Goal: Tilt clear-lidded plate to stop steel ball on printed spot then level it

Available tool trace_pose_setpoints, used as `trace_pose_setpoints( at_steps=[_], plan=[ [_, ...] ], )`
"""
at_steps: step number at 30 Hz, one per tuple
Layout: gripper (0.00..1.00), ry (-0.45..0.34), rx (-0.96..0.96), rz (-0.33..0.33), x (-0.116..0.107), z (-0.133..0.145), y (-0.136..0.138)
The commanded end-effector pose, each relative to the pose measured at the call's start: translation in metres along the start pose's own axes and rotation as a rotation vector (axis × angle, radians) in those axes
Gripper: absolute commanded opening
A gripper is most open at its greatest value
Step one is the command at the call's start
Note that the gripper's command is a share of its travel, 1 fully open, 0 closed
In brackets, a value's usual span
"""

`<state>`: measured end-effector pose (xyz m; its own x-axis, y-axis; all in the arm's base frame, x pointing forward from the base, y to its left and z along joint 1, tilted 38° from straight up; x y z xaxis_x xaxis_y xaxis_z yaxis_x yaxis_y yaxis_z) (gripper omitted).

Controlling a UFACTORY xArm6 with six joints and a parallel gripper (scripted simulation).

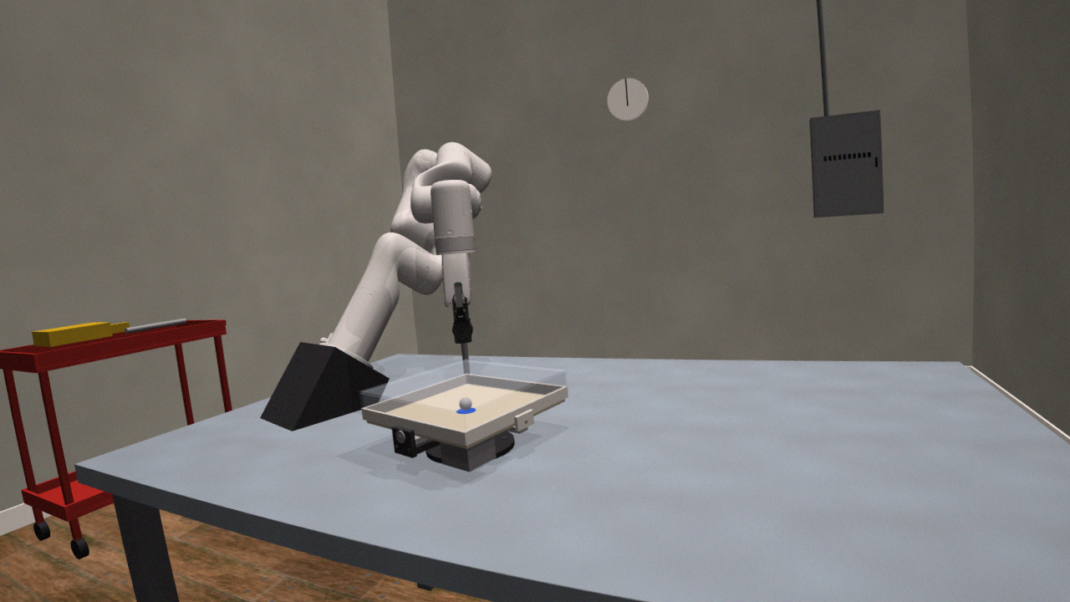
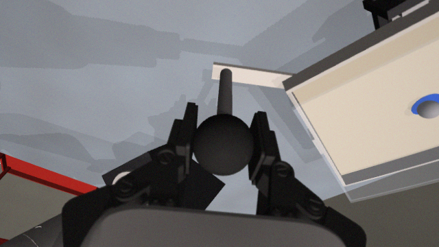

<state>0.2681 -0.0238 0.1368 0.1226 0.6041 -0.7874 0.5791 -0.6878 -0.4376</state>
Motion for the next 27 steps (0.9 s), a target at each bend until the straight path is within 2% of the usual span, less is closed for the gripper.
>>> trace_pose_setpoints(
  at_steps=[1,5,6,27],
  plan=[
    [0.00,0.001,-0.001,0.003,-0.0009,-0.0004,0.0006],
    [0.00,0.001,-0.001,0.003,-0.0009,-0.0004,0.0006],
    [0.61,0.001,-0.001,0.003,-0.0009,-0.0004,0.0006],
    [0.61,0.001,-0.001,0.003,-0.0009,-0.0004,0.0006]
  ],
)
Point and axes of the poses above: the point where the finger pads meet when closed, its own x axis out along the fingers, its own y axis across the jaws, z = x × y, the point moved 3 cm from there along -x, back along the fingers, and after that the axes turned 2 degrees about x, right-handed, at the moved point
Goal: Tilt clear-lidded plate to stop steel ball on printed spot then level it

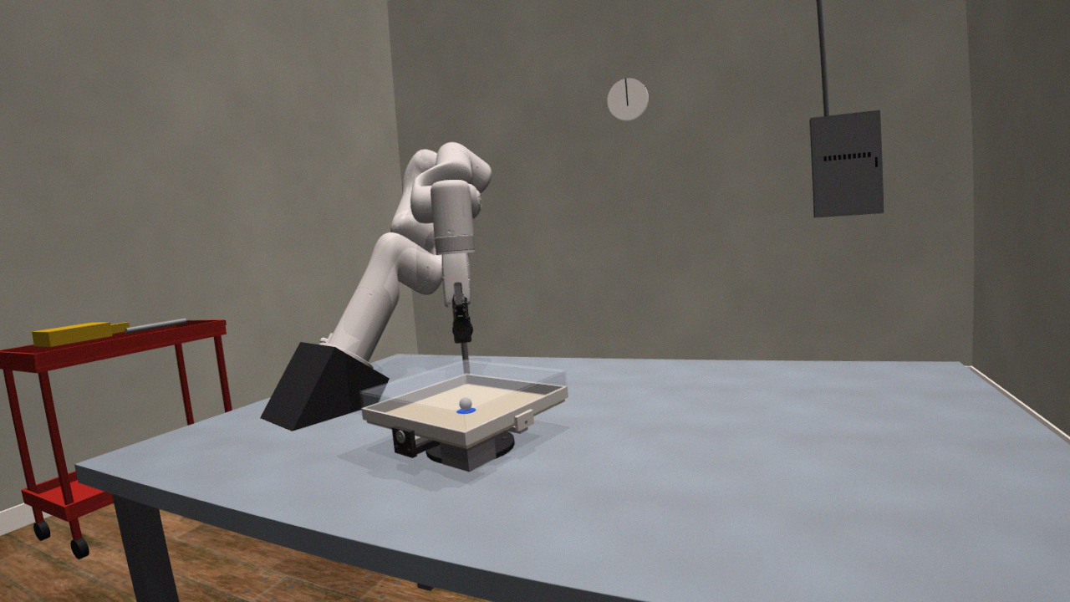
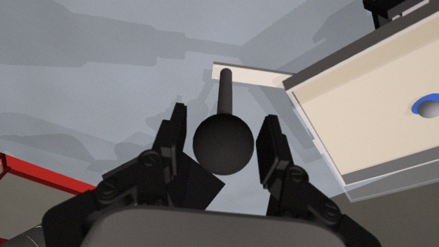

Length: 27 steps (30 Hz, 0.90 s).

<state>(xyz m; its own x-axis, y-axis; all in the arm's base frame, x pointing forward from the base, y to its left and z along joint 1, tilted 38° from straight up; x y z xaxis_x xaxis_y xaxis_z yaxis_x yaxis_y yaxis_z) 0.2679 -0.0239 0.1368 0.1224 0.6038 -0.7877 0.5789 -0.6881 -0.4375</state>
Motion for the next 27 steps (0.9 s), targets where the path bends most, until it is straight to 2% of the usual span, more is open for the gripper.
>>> trace_pose_setpoints(
  at_steps=[1,27],
  plan=[
    [0.61,0.001,-0.001,0.002,-0.0008,-0.0007,0.0006],
    [0.61,0.001,-0.001,0.002,-0.0050,-0.0007,0.0006]
  ],
)
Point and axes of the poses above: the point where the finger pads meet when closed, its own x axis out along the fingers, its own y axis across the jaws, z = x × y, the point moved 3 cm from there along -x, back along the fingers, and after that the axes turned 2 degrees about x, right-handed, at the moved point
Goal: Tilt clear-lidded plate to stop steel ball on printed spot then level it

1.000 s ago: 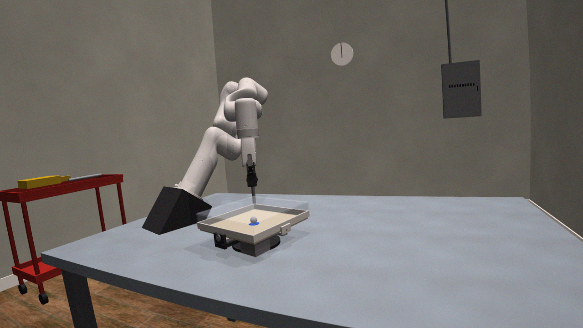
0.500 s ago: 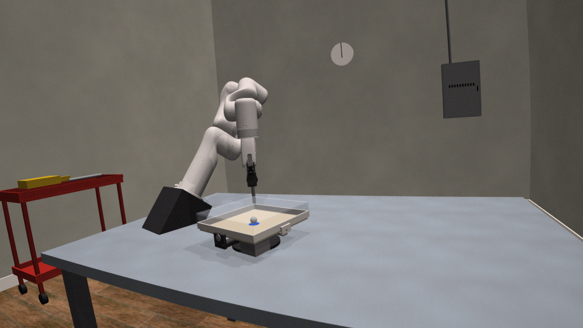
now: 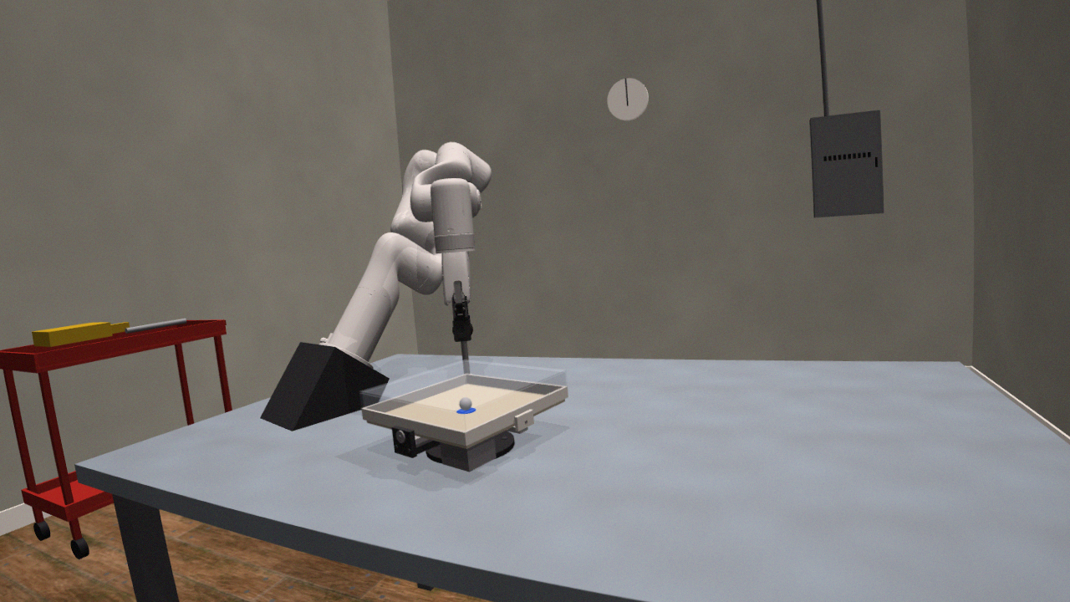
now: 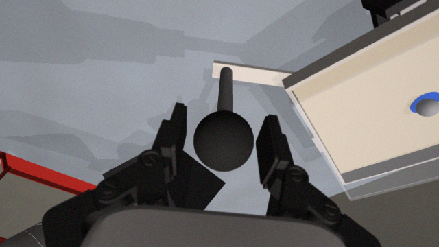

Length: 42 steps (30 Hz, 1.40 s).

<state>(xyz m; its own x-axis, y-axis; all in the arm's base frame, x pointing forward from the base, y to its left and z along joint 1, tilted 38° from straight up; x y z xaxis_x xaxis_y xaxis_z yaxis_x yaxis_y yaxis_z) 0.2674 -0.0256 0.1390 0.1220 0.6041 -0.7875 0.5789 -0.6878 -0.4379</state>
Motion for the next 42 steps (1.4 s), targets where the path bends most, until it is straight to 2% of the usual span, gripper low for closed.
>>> trace_pose_setpoints(
  at_steps=[1,42],
  plan=[
    [0.61,0.001,-0.001,0.003,-0.003,-0.001,0.001],
    [0.61,0.001,-0.001,0.003,-0.056,-0.001,0.001]
  ],
)
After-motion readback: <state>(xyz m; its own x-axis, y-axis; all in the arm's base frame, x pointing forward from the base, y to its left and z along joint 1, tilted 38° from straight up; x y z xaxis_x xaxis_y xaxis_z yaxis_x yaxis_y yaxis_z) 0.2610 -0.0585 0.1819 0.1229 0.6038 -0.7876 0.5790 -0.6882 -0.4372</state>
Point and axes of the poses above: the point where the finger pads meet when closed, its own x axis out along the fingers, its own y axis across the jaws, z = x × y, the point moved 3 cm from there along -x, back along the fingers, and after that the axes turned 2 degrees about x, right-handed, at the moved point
